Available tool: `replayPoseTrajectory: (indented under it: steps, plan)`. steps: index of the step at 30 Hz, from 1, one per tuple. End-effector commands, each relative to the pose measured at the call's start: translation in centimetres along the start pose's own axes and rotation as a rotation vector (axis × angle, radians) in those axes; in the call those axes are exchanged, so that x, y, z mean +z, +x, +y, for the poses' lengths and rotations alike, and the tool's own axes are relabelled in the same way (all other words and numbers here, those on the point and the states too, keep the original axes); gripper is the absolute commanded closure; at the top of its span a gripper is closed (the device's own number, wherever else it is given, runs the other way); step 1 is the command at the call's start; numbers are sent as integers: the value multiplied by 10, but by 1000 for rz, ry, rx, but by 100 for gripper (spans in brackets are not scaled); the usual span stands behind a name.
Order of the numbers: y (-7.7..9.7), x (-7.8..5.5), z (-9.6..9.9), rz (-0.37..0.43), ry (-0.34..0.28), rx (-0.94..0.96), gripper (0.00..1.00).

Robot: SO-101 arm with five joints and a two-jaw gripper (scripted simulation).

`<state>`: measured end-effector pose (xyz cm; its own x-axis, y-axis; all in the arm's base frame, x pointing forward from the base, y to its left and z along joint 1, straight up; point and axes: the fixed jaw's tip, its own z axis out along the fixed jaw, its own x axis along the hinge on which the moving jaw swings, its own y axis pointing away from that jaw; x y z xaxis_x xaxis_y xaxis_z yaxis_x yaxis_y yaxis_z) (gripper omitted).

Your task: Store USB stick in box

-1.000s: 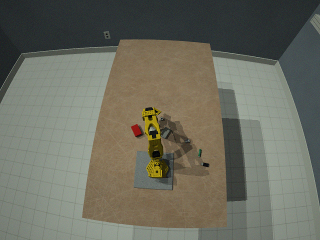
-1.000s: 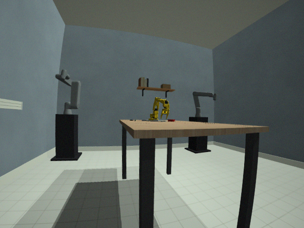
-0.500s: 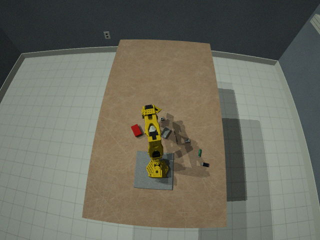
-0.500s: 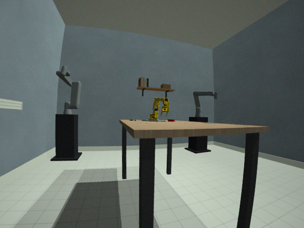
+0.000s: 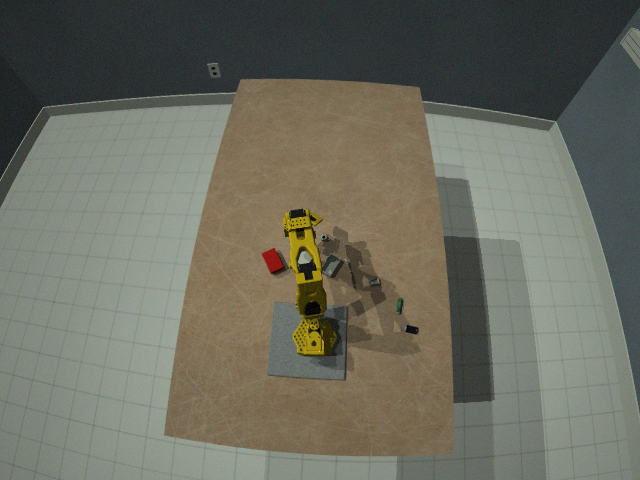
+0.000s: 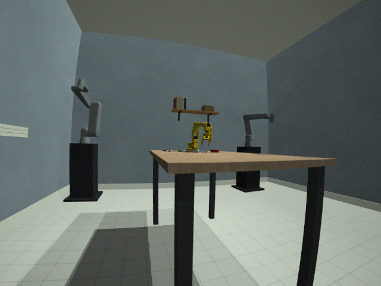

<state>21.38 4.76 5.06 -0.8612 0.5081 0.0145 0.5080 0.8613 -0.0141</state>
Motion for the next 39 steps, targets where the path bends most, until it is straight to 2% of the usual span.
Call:
replayPoseTrajectory:
  steps: [1,12,22,39]
  plan:
    - [-1,-6,2,-19,-18,3,71]
    - [-1,-7,3,-19,-18,3,71]
    - [-5,-18,7,-19,-18,3,71]
    - [-5,-18,7,-19,-18,3,71]
